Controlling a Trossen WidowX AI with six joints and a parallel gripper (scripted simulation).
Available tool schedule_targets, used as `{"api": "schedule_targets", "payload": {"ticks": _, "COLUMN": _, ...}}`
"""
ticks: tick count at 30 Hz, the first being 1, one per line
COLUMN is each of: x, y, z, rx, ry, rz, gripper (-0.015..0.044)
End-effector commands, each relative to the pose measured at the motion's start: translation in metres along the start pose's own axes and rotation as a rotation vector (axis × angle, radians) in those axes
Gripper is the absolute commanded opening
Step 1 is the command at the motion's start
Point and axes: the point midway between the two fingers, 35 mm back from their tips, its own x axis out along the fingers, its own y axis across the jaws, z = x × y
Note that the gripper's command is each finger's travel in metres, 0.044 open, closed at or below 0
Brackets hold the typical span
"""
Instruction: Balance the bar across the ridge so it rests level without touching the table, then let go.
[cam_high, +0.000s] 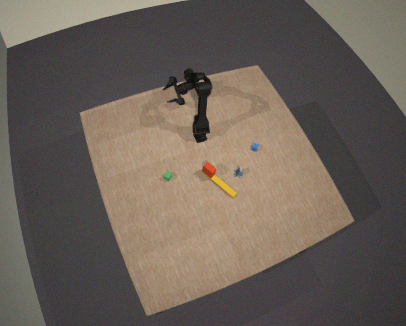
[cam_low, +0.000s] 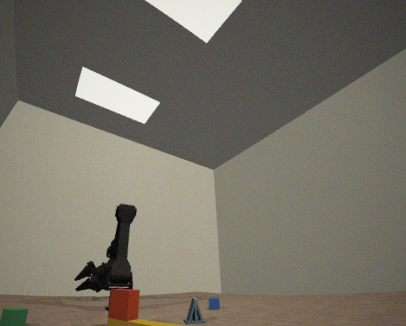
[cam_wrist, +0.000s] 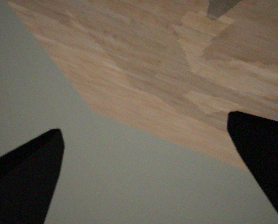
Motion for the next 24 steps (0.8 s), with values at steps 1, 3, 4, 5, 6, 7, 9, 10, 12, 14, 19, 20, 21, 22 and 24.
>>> {"api": "schedule_targets", "payload": {"ticks": 1, "x": -0.001, "y": 0.0, "z": 0.001, "rx": 0.002, "ry": -0.002, "rz": 0.001, "gripper": 0.0374}}
{"api": "schedule_targets", "payload": {"ticks": 3, "x": -0.006, "y": 0.001, "z": 0.005, "rx": 0.016, "ry": -0.019, "rz": 0.012, "gripper": 0.0321}}
{"api": "schedule_targets", "payload": {"ticks": 4, "x": -0.01, "y": 0.001, "z": 0.009, "rx": 0.027, "ry": -0.031, "rz": 0.02, "gripper": 0.0315}}
{"api": "schedule_targets", "payload": {"ticks": 5, "x": -0.014, "y": 0.001, "z": 0.012, "rx": 0.037, "ry": -0.043, "rz": 0.028, "gripper": 0.0315}}
{"api": "schedule_targets", "payload": {"ticks": 6, "x": -0.018, "y": 0.002, "z": 0.016, "rx": 0.045, "ry": -0.055, "rz": 0.036, "gripper": 0.0315}}
{"api": "schedule_targets", "payload": {"ticks": 7, "x": -0.022, "y": 0.002, "z": 0.019, "rx": 0.053, "ry": -0.068, "rz": 0.045, "gripper": 0.0315}}
{"api": "schedule_targets", "payload": {"ticks": 9, "x": -0.03, "y": 0.003, "z": 0.026, "rx": 0.065, "ry": -0.091, "rz": 0.06, "gripper": 0.0315}}
{"api": "schedule_targets", "payload": {"ticks": 10, "x": -0.034, "y": 0.003, "z": 0.028, "rx": 0.065, "ry": -0.101, "rz": 0.067, "gripper": 0.0315}}
{"api": "schedule_targets", "payload": {"ticks": 12, "x": -0.042, "y": 0.004, "z": 0.034, "rx": 0.05, "ry": -0.125, "rz": 0.086, "gripper": 0.0315}}
{"api": "schedule_targets", "payload": {"ticks": 14, "x": -0.05, "y": 0.004, "z": 0.04, "rx": 0.036, "ry": -0.151, "rz": 0.105, "gripper": 0.0315}}
{"api": "schedule_targets", "payload": {"ticks": 19, "x": -0.072, "y": 0.004, "z": 0.055, "rx": 0.026, "ry": -0.214, "rz": 0.144, "gripper": 0.0315}}
{"api": "schedule_targets", "payload": {"ticks": 20, "x": -0.077, "y": 0.004, "z": 0.058, "rx": 0.027, "ry": -0.226, "rz": 0.15, "gripper": 0.0315}}
{"api": "schedule_targets", "payload": {"ticks": 21, "x": -0.082, "y": 0.003, "z": 0.061, "rx": 0.028, "ry": -0.24, "rz": 0.156, "gripper": 0.0315}}
{"api": "schedule_targets", "payload": {"ticks": 22, "x": -0.086, "y": 0.003, "z": 0.064, "rx": 0.03, "ry": -0.254, "rz": 0.162, "gripper": 0.0315}}
{"api": "schedule_targets", "payload": {"ticks": 24, "x": -0.096, "y": 0.001, "z": 0.07, "rx": 0.034, "ry": -0.281, "rz": 0.172, "gripper": 0.0315}}
